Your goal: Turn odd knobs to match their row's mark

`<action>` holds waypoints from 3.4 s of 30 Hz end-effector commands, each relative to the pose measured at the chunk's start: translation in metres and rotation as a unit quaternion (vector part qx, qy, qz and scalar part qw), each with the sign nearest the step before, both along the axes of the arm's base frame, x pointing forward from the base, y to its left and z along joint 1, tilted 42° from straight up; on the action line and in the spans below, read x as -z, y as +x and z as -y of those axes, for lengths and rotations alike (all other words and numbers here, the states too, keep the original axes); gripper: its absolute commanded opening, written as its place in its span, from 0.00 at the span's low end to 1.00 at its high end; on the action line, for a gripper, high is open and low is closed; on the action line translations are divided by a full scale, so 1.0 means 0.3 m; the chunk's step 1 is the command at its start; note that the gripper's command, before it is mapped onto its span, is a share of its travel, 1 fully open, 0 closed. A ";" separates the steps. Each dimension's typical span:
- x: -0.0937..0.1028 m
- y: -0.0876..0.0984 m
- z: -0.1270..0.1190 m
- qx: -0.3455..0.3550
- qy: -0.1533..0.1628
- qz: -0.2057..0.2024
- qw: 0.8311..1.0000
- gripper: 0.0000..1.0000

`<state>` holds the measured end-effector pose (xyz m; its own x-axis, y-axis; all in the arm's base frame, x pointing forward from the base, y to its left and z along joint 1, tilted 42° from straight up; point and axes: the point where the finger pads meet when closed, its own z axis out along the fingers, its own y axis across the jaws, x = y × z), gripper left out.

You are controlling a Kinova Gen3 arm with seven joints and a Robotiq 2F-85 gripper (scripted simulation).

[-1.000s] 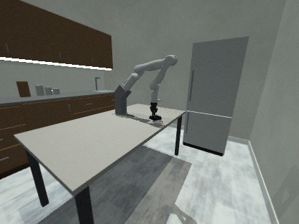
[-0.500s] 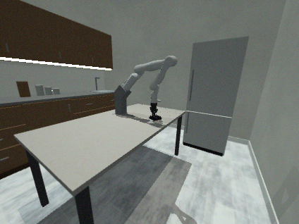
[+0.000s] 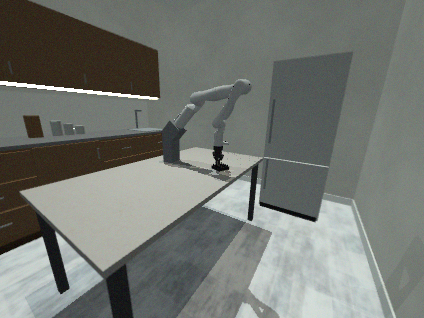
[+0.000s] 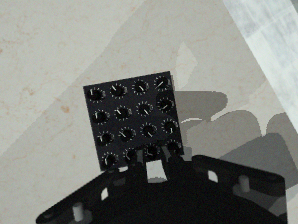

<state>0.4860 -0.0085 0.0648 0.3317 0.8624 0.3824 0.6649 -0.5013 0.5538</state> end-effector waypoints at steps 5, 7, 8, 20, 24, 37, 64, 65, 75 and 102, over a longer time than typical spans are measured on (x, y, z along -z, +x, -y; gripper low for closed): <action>-0.001 0.000 0.000 0.000 0.000 0.000 1.000 0.19; -0.001 0.000 0.000 0.000 0.000 0.000 1.000 0.19; -0.001 0.000 0.000 0.000 0.000 0.000 1.000 0.19; -0.001 0.000 0.000 0.000 0.000 0.000 1.000 0.19; 0.000 0.001 0.000 0.000 0.000 0.000 1.000 0.19; 0.018 0.017 -0.001 0.000 0.000 0.000 1.000 0.19; 0.033 0.031 -0.003 0.000 0.000 0.000 1.000 0.19; 0.033 0.031 -0.003 0.000 0.000 0.000 1.000 0.19; 0.033 0.031 -0.003 0.000 0.000 0.000 1.000 0.19; 0.033 0.031 -0.003 0.000 0.000 0.000 1.000 0.08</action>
<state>0.4953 -0.0076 0.0550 0.3314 0.8626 0.3822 0.6645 -0.5010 0.5544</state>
